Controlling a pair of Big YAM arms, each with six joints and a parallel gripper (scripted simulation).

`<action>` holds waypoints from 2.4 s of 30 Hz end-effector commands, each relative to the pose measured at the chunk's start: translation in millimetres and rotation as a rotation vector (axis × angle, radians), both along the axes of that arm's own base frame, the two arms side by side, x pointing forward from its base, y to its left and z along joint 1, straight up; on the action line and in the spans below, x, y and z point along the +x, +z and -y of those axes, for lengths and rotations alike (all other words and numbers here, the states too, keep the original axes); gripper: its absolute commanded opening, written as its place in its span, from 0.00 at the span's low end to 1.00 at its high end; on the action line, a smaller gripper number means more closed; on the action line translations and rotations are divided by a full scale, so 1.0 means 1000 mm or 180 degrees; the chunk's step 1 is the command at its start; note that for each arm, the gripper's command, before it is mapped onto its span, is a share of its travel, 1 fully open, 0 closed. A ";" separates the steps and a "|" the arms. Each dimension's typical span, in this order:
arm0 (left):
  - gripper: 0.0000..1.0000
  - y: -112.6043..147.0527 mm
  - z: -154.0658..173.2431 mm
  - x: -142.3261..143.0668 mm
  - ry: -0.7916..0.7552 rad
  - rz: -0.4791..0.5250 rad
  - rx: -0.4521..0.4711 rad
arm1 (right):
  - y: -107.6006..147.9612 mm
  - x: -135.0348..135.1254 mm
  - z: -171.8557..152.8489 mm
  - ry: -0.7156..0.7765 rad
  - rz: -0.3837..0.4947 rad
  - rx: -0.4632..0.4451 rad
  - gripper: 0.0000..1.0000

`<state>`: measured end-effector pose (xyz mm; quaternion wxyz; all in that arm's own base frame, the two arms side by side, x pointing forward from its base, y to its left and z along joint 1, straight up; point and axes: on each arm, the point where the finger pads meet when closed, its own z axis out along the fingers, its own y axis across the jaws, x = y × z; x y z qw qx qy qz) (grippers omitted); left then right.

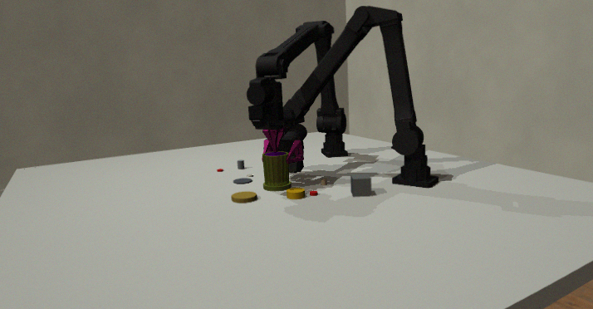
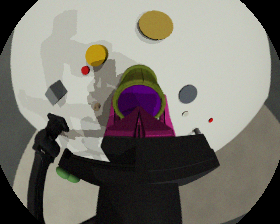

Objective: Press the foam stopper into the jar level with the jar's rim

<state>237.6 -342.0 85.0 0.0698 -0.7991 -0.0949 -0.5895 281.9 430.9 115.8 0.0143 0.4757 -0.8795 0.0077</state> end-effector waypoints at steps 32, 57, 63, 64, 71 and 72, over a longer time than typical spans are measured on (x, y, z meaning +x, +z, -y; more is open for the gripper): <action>0.64 0.008 0.005 -0.003 -0.0023 0.0038 -0.0147 | 0.047 0.005 0.001 -0.0015 0.0102 0.0144 0.00; 0.64 0.008 0.005 -0.003 -0.0022 0.0038 -0.0147 | 0.113 0.013 -0.013 -0.0013 0.0217 0.0320 0.00; 0.64 0.008 0.005 -0.003 -0.0023 0.0038 -0.0147 | 0.092 0.014 -0.013 -0.0013 0.0128 0.0185 0.00; 0.64 0.008 0.005 -0.003 -0.0023 0.0038 -0.0147 | 0.086 0.008 -0.008 -0.0006 0.0098 0.0141 0.00; 0.64 0.008 0.005 -0.003 -0.0023 0.0038 -0.0147 | 0.074 0.008 -0.005 -0.0013 0.0074 0.0103 0.00; 0.64 0.008 0.005 -0.003 -0.0022 0.0038 -0.0147 | 0.075 0.009 -0.005 -0.0013 0.0075 0.0105 0.00</action>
